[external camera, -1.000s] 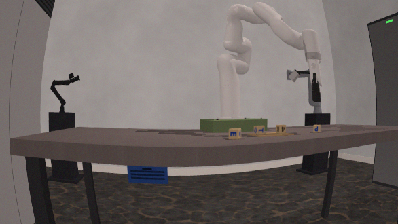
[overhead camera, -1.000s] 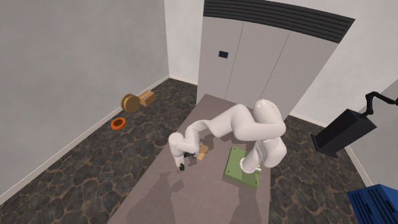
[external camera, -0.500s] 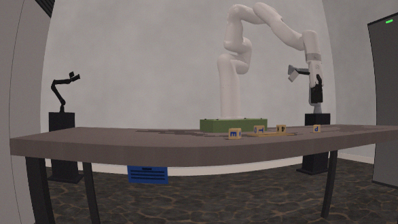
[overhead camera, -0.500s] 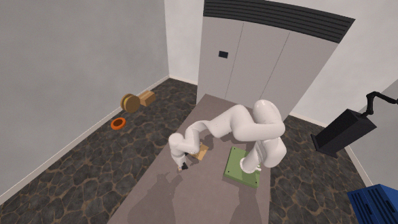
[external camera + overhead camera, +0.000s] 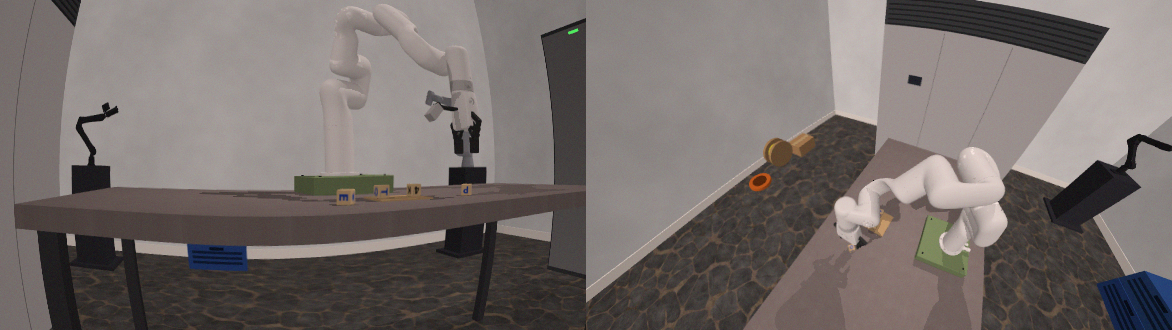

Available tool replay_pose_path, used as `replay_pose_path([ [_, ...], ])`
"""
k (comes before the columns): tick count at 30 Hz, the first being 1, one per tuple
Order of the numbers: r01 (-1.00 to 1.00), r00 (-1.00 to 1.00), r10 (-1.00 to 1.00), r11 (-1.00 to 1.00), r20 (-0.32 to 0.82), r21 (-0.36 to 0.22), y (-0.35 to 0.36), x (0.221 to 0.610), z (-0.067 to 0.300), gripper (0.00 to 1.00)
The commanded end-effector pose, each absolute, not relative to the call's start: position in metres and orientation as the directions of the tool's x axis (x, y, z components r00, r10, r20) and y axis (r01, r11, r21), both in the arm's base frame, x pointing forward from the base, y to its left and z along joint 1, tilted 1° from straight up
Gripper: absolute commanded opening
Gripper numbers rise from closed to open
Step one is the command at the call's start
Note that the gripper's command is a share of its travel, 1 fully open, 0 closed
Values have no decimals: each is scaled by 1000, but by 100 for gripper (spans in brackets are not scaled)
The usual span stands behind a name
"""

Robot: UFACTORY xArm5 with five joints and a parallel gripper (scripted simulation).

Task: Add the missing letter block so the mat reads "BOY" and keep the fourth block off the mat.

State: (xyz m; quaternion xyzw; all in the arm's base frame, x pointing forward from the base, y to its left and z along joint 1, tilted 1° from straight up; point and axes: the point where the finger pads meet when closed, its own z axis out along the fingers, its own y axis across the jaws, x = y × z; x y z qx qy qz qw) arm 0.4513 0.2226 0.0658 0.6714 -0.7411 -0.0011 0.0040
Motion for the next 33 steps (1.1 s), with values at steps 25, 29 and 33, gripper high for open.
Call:
replay_pose_path([
  [25,-853,521,-853,-521,0,4,223,452,58,100],
  [29,-805,593,-805,-593,-1,4,223,452,57,100],
  [33,-776,631,-776,-631,-1,4,223,452,56,100],
])
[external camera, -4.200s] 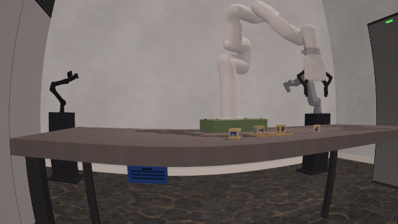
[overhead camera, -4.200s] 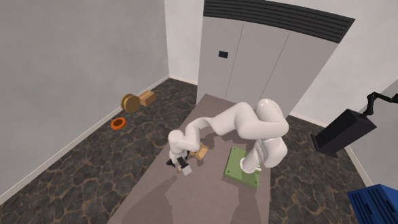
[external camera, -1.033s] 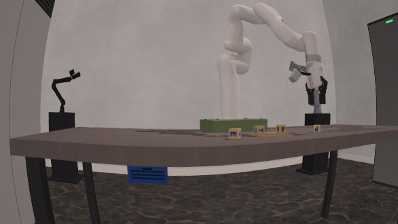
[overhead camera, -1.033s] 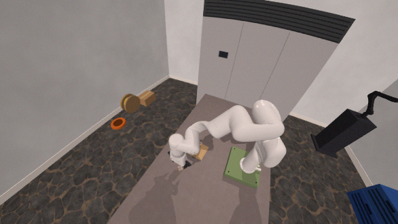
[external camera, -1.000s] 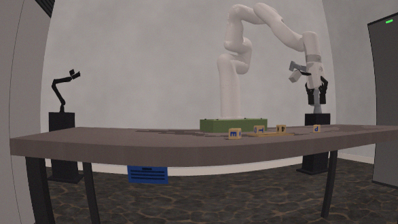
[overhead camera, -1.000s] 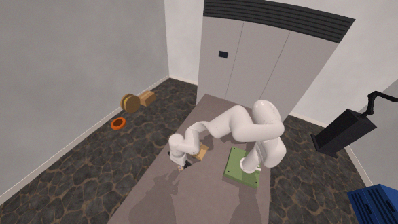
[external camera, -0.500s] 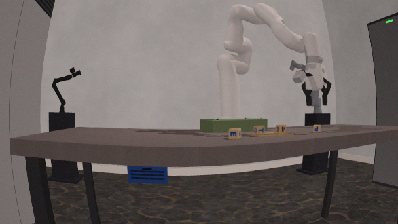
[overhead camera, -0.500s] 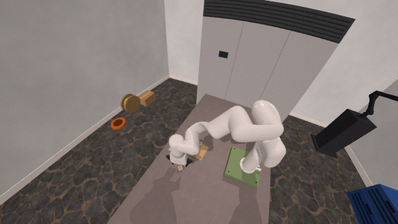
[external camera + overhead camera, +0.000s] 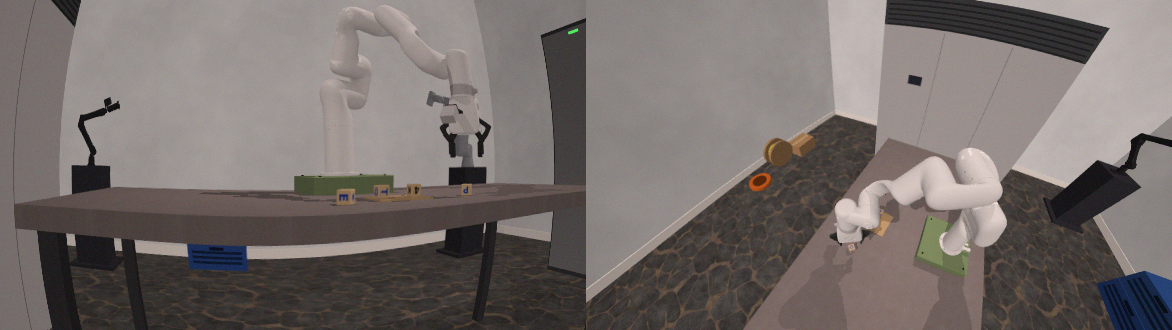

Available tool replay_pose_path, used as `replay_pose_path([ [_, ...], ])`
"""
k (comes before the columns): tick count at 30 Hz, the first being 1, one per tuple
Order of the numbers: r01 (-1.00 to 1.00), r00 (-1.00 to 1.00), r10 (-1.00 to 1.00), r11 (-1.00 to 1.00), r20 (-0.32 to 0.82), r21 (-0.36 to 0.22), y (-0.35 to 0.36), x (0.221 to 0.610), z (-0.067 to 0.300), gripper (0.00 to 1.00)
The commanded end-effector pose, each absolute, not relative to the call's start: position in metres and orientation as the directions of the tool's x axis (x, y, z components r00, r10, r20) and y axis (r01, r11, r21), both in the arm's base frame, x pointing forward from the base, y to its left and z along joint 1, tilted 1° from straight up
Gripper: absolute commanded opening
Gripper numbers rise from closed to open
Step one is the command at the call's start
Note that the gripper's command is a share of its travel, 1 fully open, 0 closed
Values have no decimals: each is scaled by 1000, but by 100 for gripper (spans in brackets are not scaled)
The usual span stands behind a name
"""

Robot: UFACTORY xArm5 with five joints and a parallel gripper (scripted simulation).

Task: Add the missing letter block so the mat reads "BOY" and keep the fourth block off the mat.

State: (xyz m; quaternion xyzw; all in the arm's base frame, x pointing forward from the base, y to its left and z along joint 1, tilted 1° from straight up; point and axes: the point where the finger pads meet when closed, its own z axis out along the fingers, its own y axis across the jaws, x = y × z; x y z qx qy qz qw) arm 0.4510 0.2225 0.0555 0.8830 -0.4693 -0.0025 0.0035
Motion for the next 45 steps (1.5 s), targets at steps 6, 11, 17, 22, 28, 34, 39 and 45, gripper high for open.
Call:
replay_pose_path([
  [6,-721,693,-721,-693,-1,4,223,452,55,100],
  [11,-714,701,-714,-701,-1,4,223,452,54,100],
  [17,-714,701,-714,-701,-1,4,223,452,54,69],
  [22,-714,701,-714,-701,-1,4,223,452,54,69],
  [28,-714,701,-714,-701,-1,4,223,452,54,69],
  [34,-714,701,-714,-701,-1,4,223,452,54,69],
  [39,-714,701,-714,-701,-1,4,223,452,54,69],
  [45,-714,701,-714,-701,-1,4,223,452,54,69],
])
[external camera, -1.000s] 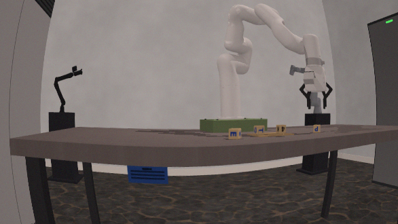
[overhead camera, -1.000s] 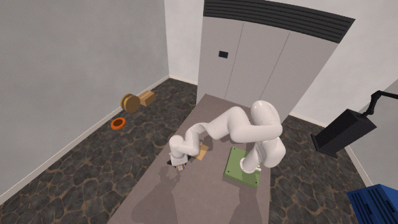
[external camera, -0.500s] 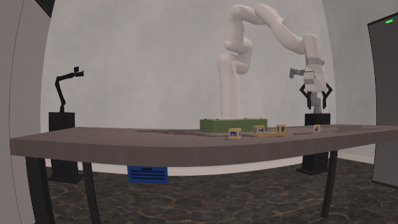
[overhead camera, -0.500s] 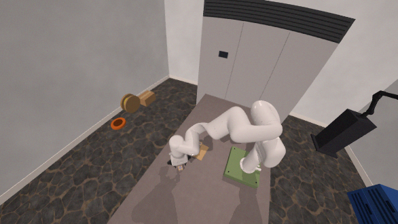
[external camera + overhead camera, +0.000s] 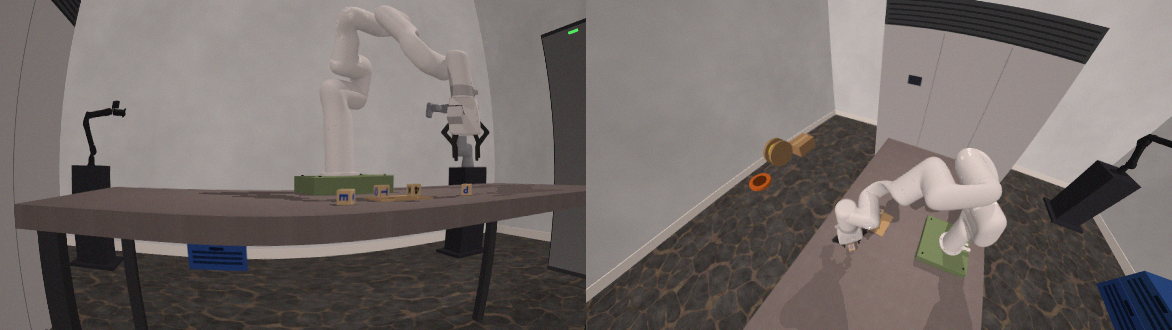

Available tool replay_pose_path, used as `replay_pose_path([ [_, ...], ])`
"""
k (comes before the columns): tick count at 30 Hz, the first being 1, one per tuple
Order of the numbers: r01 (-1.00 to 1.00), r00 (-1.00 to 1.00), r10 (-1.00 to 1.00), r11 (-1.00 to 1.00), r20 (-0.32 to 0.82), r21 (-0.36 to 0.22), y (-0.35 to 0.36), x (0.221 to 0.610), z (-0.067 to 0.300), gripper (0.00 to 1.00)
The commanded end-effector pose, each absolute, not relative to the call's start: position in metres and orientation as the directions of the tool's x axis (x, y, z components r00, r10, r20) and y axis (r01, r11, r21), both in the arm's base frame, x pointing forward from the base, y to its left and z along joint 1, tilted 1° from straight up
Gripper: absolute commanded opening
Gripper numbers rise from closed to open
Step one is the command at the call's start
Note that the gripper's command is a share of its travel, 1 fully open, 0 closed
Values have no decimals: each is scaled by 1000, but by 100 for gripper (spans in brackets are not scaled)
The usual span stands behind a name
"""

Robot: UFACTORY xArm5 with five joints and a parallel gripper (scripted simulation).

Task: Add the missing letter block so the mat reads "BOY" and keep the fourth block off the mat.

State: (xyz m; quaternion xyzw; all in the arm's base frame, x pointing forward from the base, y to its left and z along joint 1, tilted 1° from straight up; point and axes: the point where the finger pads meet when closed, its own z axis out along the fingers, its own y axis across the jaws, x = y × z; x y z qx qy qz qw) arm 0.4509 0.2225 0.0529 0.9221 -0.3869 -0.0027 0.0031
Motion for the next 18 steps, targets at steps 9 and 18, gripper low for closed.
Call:
replay_pose_path([
  [9,-714,701,-714,-701,-1,4,223,452,54,69],
  [18,-713,701,-713,-701,-1,3,223,452,49,69],
])
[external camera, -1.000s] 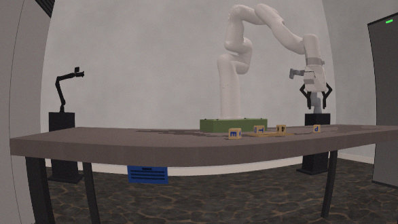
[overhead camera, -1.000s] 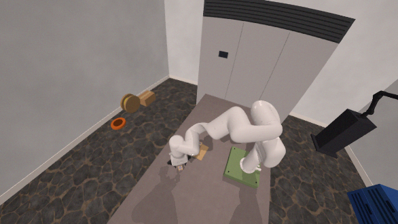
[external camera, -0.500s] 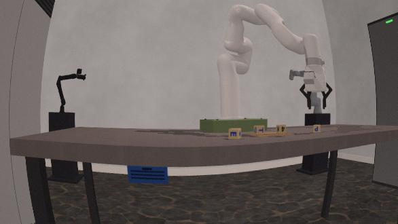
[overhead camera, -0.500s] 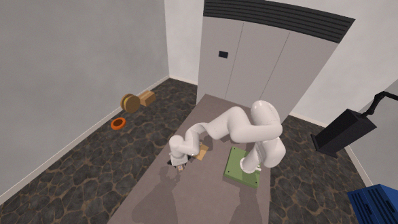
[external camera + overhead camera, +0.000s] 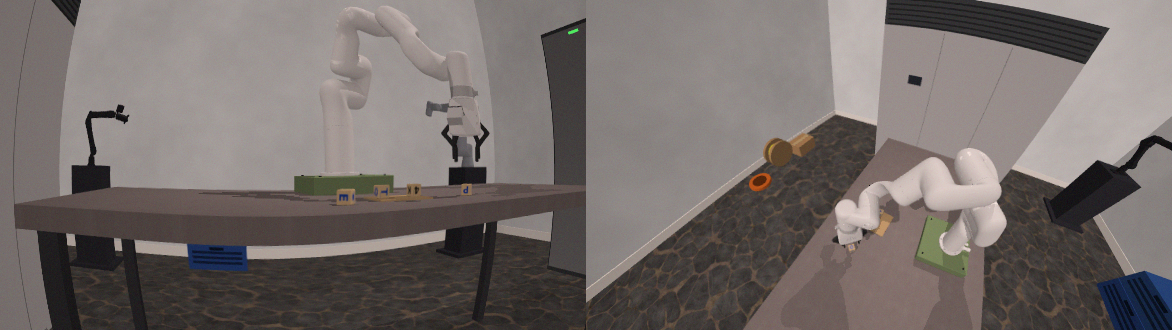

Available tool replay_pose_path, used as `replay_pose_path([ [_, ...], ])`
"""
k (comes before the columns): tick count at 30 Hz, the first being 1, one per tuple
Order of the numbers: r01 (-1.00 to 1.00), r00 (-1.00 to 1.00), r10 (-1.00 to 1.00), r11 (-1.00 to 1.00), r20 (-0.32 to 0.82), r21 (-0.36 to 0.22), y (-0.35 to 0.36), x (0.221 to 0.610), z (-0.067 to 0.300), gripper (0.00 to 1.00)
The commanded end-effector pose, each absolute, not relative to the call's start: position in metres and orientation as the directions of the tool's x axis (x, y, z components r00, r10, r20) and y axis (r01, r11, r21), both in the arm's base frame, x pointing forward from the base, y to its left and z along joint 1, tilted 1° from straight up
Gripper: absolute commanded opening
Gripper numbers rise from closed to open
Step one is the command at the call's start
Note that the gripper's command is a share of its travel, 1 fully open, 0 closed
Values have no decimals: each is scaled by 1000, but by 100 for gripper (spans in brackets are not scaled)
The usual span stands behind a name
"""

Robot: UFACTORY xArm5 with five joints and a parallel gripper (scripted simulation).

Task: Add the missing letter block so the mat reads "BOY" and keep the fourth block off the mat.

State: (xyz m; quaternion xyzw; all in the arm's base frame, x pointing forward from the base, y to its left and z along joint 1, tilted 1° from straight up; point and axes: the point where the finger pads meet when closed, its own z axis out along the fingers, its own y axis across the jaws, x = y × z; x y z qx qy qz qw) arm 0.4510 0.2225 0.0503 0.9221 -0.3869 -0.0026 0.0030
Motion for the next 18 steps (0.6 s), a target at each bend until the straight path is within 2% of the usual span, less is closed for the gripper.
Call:
replay_pose_path([
  [1,-713,701,-713,-701,-1,3,223,452,48,69],
  [18,-713,701,-713,-701,-1,3,222,452,26,69],
])
